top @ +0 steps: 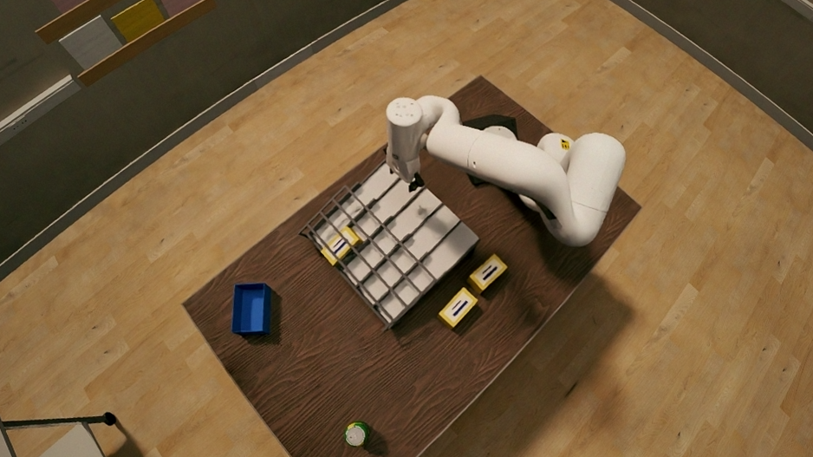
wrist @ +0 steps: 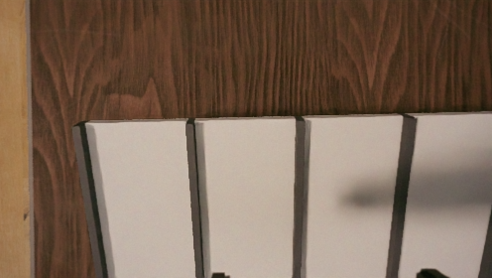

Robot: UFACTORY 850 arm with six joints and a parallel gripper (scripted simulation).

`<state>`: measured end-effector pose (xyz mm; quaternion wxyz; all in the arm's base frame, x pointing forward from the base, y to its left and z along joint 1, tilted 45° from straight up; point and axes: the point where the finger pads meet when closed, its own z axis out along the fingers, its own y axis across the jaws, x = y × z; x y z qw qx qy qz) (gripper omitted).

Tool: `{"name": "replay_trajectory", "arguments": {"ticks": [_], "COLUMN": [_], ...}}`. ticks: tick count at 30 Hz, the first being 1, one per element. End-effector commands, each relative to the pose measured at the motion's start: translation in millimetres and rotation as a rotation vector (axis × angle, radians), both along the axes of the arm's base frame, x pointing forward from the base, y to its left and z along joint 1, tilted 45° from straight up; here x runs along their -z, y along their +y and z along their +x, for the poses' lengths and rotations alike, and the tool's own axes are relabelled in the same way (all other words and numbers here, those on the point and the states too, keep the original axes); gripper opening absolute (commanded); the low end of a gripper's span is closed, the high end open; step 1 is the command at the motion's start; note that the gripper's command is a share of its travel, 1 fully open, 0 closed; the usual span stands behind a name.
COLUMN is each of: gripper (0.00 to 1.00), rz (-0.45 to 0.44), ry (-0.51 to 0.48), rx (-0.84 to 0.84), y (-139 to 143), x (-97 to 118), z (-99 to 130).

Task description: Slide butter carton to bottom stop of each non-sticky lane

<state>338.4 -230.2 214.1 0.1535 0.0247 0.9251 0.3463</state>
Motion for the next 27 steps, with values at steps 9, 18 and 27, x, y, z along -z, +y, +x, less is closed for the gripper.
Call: {"name": "replay_trajectory", "arguments": {"ticks": [9,18,27], "gripper": [0.90,0.90,0.90], "rz": [-0.003,0.003,0.003], "ry": [0.001,0.006,0.006], "rx": [0.010,0.018,0.018], "y": [117.3,186.1,233.3], "x": [-94.5,-143.2,-185.4], "z": [-35.6,-55.6,-70.6]}}
